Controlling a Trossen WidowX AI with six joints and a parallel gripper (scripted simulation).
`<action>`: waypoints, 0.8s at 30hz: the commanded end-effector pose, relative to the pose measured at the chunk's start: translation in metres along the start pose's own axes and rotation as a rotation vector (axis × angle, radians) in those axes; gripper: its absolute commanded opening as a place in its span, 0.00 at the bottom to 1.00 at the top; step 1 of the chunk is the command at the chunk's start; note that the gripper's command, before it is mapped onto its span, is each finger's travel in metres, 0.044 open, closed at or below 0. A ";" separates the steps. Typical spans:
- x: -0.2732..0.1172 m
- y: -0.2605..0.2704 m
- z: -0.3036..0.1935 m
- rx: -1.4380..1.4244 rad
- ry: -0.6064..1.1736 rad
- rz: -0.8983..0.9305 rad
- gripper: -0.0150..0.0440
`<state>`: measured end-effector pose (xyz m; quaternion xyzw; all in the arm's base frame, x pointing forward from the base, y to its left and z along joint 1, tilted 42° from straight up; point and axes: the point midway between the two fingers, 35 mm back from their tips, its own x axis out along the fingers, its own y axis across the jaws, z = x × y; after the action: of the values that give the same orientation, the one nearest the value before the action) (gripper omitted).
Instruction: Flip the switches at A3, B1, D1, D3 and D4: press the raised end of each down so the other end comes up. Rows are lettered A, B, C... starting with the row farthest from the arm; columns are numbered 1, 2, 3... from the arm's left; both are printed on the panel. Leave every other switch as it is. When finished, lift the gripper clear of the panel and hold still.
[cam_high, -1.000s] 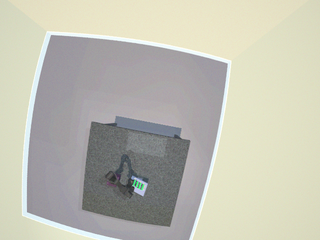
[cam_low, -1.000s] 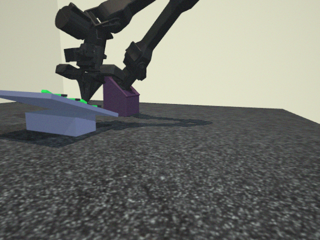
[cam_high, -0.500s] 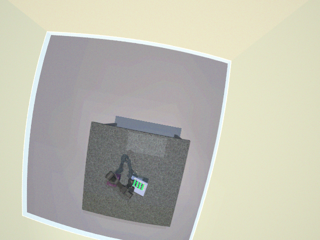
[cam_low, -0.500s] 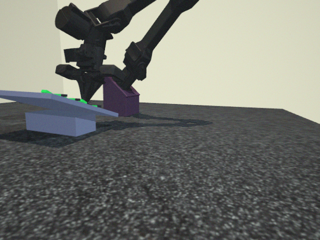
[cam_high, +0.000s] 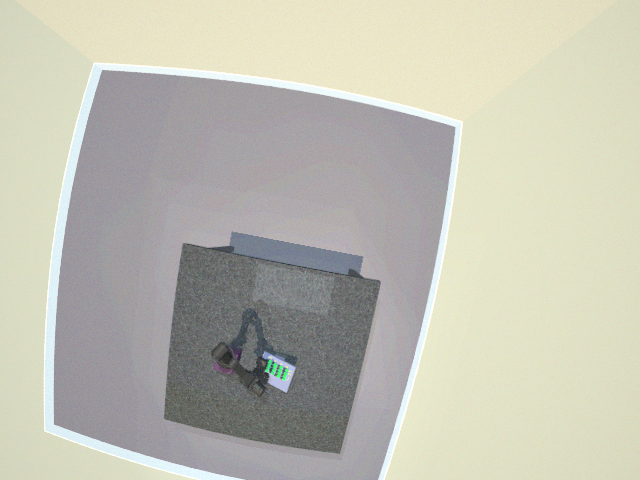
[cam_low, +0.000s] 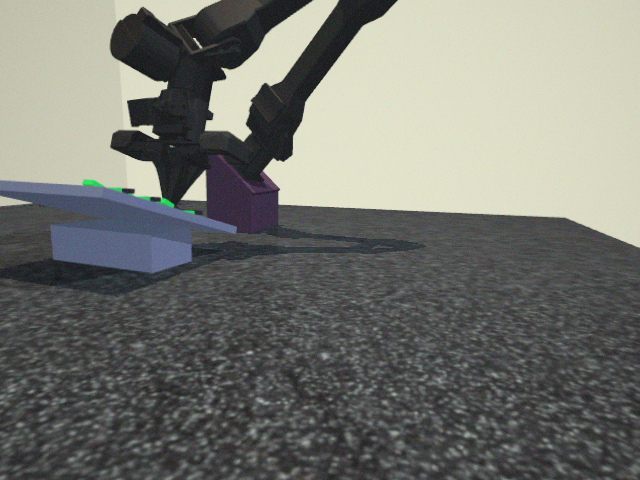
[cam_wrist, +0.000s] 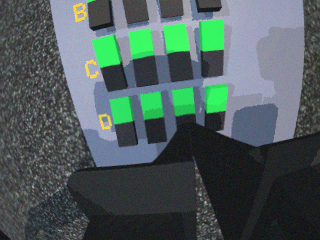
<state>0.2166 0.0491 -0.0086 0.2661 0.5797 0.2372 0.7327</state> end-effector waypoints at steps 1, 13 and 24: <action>0.001 0.000 0.000 0.004 -0.002 0.002 0.25; 0.002 0.000 0.000 0.004 -0.002 0.002 0.25; -0.023 -0.003 0.004 0.003 0.009 -0.012 0.25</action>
<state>0.2127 0.0447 -0.0053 0.2688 0.5887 0.2371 0.7246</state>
